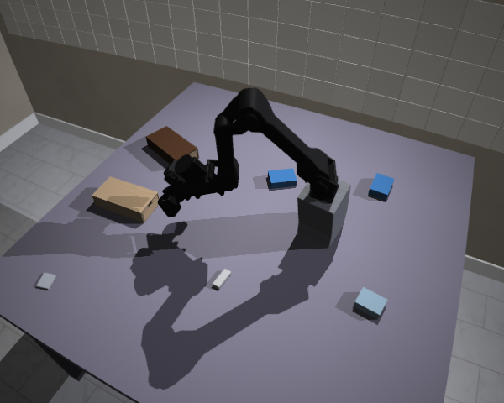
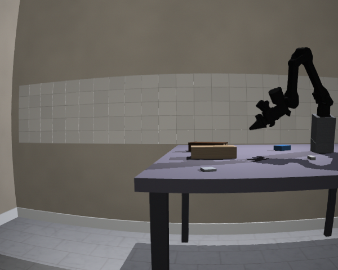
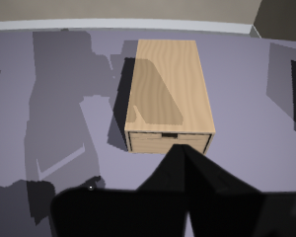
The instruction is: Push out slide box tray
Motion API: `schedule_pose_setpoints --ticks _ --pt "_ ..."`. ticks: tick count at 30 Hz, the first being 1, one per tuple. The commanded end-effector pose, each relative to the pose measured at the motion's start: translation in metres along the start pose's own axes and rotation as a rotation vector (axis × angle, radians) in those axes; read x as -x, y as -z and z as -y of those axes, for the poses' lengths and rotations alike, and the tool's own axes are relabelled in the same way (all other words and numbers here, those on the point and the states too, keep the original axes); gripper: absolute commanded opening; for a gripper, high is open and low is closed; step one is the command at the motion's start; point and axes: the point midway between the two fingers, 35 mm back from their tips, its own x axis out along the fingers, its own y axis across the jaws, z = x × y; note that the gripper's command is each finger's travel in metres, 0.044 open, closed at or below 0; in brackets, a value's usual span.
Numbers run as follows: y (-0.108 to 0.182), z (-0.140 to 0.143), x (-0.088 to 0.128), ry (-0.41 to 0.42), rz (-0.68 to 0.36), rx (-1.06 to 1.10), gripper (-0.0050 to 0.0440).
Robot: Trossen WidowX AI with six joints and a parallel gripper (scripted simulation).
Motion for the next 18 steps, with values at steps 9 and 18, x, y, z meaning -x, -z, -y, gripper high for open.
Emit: schedule_pose_setpoints --ticks 9,18 --pt "-0.008 0.03 -0.012 0.051 0.009 -0.025 -0.005" --pt "-0.016 0.169 -0.024 0.267 0.009 -0.145 -0.005"
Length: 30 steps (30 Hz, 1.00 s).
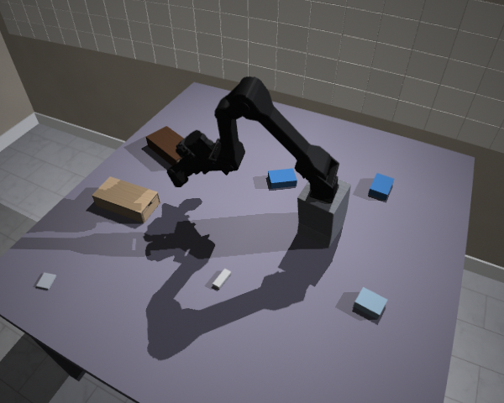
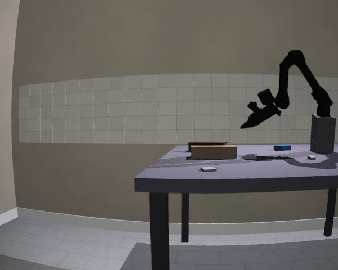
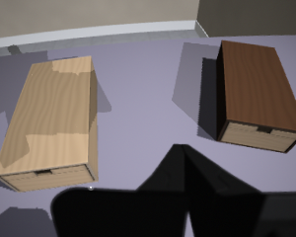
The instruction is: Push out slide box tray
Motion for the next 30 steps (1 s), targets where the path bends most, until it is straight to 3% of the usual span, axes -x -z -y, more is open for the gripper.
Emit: schedule_pose_setpoints --ticks 1,5,30 --pt "-0.008 0.067 -0.02 0.099 -0.001 -0.056 -0.005" --pt "-0.01 0.103 -0.023 0.152 0.0 -0.09 -0.005" --pt "-0.007 0.102 -0.022 0.152 -0.007 -0.093 -0.005"
